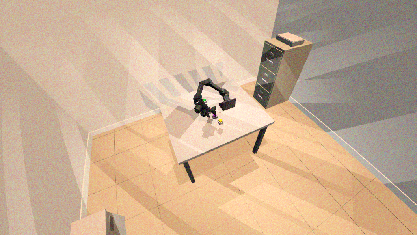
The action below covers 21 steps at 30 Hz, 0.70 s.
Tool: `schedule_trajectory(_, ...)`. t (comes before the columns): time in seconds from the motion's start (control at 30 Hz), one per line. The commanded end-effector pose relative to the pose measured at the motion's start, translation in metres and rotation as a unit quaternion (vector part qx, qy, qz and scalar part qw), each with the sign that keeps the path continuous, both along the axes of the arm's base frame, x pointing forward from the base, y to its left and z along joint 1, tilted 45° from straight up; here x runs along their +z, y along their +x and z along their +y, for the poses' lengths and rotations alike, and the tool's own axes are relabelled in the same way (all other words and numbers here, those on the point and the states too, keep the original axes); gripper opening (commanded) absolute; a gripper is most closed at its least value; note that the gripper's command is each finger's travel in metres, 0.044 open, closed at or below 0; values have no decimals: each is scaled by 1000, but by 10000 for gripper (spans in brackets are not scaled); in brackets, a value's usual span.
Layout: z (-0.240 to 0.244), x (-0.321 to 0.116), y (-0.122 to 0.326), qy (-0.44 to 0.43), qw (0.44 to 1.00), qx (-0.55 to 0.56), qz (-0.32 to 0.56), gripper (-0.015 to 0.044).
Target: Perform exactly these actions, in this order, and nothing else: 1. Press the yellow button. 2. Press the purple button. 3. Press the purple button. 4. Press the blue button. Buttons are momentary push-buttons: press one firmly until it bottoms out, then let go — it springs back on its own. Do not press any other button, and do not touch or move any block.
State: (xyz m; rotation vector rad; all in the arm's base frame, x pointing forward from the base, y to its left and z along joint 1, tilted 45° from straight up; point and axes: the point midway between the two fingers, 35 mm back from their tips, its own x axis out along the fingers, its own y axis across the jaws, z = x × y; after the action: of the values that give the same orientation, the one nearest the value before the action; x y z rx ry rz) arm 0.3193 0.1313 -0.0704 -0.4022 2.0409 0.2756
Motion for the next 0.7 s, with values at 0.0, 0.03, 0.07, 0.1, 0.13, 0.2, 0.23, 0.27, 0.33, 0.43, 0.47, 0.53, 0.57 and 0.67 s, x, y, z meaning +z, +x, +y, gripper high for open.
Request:
schedule_trajectory(0.0,23,-11,-55,-224,964,-95,-107,400)
schedule_trajectory(0.03,24,-12,-60,-240,958,-103,-122,400)
schedule_trajectory(0.07,25,-13,-64,-255,951,-111,-137,400)
schedule_trajectory(0.1,26,-13,-69,-270,943,-119,-153,400)
schedule_trajectory(0.13,28,-13,-73,-283,935,-127,-170,400)
schedule_trajectory(0.2,29,-14,-81,-308,918,-143,-206,400)
schedule_trajectory(0.23,30,-14,-85,-319,908,-151,-225,400)
schedule_trajectory(0.27,31,-14,-89,-329,898,-159,-245,400)
schedule_trajectory(0.33,32,-14,-95,-340,885,-170,-270,400)
schedule_trajectory(0.43,32,-14,-95,-340,885,-170,-271,400)
schedule_trajectory(0.47,32,-14,-95,-340,885,-170,-271,400)
schedule_trajectory(0.53,32,-14,-95,-340,885,-170,-271,400)
schedule_trajectory(0.57,32,-14,-95,-340,885,-170,-271,400)
schedule_trajectory(0.67,32,-14,-95,-340,885,-170,-271,400)
